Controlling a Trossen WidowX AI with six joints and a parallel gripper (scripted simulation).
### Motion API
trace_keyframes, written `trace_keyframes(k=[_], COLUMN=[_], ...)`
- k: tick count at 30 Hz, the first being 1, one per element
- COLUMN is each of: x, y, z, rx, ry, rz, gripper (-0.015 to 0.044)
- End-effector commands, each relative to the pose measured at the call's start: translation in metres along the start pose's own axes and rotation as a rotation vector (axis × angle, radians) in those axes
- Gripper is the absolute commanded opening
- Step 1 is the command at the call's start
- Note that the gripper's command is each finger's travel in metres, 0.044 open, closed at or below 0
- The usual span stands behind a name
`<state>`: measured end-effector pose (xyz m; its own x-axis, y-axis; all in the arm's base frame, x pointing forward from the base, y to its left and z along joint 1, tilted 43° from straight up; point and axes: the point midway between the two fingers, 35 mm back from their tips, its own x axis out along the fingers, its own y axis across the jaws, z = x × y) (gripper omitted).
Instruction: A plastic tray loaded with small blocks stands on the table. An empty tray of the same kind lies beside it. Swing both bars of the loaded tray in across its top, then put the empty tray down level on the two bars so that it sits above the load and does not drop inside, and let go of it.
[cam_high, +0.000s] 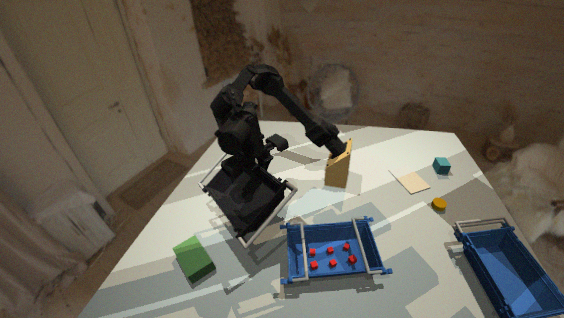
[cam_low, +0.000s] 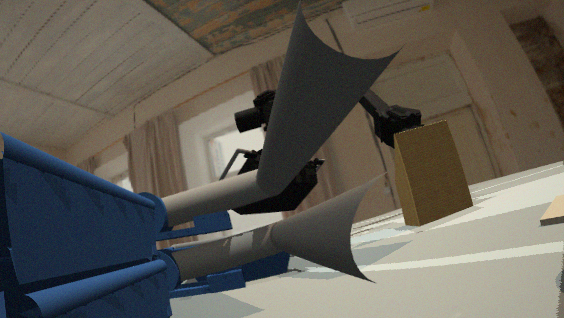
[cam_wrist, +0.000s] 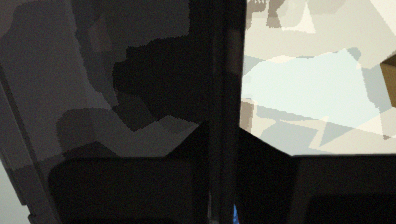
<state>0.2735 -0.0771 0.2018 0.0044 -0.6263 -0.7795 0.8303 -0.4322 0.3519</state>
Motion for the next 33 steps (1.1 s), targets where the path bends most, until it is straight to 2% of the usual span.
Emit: trace_keyframes(k=[1, 33], x=[-0.008, -0.004], y=[0.003, -0.030], z=[-0.017, -0.145], rx=[-0.063, -0.613], ry=[0.019, -0.014], rz=[0.025, 0.028], gripper=[0.0000, 0.0000])
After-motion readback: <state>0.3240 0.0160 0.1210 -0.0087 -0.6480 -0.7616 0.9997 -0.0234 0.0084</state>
